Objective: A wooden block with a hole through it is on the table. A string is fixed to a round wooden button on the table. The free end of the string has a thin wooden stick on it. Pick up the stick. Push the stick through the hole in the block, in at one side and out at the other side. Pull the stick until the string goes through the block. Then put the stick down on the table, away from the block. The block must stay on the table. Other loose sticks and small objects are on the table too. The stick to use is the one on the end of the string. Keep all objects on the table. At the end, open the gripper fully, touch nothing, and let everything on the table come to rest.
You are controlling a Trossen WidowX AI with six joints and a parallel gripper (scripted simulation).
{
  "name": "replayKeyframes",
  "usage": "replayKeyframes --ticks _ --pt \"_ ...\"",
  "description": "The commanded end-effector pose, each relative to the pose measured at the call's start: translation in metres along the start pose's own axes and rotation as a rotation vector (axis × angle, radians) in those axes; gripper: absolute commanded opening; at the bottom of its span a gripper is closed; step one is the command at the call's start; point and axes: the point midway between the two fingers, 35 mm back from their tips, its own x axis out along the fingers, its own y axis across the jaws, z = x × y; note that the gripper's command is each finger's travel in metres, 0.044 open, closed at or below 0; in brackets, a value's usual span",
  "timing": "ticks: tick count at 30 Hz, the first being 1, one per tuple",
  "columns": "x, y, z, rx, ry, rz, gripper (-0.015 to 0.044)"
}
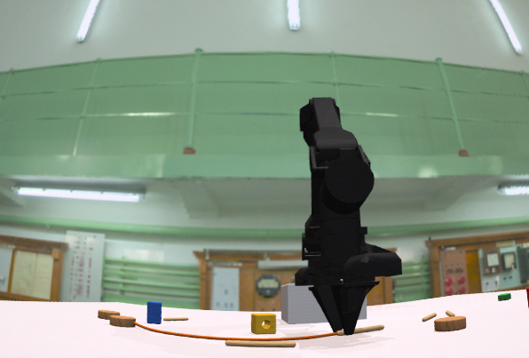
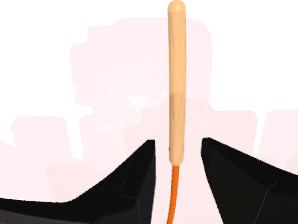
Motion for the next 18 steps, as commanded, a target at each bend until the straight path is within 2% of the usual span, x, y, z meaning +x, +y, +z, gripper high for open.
replayKeyframes --ticks 1,4,18 --pt "-0.0001 0.0000 0.0000 0.000 0.000 0.000 0.0071" --pt "-0.0001 0.0000 0.0000 0.000 0.000 0.000 0.0000" --pt "-0.0071 -0.0007 -0.0002 0.000 0.000 0.000 0.0000"
